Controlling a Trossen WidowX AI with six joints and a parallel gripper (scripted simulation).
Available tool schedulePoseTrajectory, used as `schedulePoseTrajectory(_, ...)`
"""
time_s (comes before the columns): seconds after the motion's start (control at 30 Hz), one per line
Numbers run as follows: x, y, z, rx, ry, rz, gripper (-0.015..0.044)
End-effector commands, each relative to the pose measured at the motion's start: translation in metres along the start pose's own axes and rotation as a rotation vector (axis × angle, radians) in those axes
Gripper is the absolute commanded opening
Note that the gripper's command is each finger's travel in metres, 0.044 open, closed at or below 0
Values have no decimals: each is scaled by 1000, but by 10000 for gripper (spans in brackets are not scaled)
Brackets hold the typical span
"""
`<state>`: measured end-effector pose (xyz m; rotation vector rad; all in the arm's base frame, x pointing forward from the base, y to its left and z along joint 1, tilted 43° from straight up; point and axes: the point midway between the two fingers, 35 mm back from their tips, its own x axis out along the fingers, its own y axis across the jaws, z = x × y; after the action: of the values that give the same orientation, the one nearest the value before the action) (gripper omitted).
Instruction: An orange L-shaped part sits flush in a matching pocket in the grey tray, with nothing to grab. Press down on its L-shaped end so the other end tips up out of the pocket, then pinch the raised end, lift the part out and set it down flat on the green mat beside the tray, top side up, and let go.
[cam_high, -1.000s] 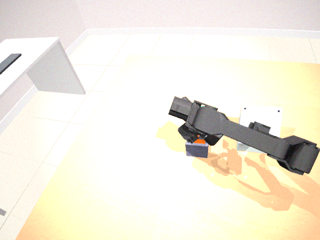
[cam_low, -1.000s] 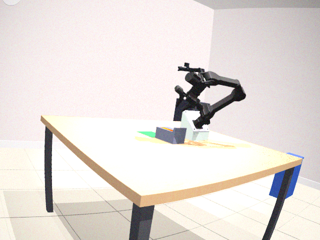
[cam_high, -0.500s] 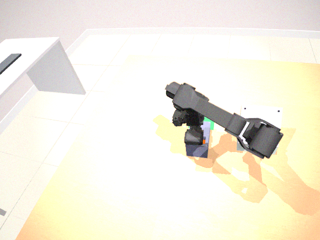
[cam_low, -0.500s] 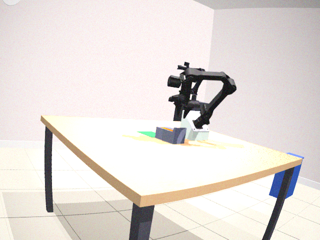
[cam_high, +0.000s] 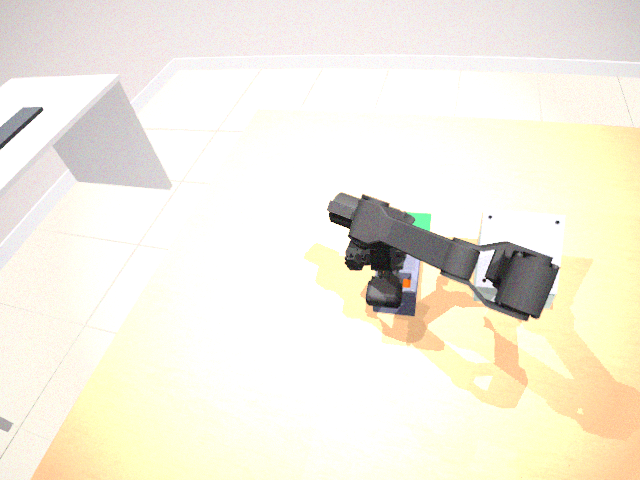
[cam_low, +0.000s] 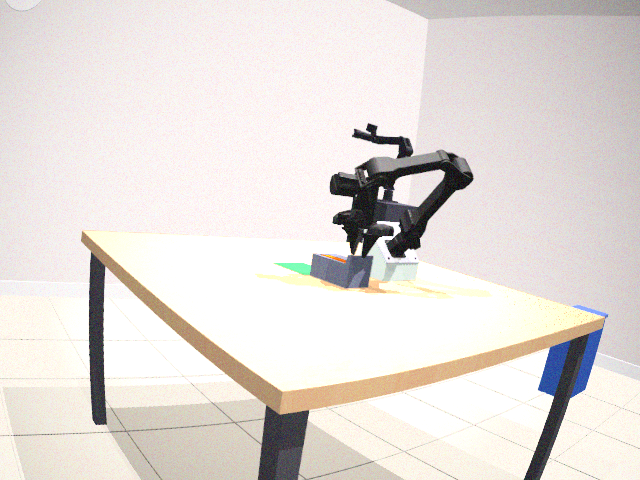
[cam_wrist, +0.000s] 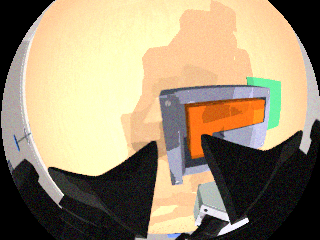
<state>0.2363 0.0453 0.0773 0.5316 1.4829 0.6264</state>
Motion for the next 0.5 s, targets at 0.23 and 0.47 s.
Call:
schedulePoseTrajectory(0.23, 16, 1, -2, 7, -6, 9, 180)
schedulePoseTrajectory(0.47, 26, 1, -1, 7, -6, 9, 180)
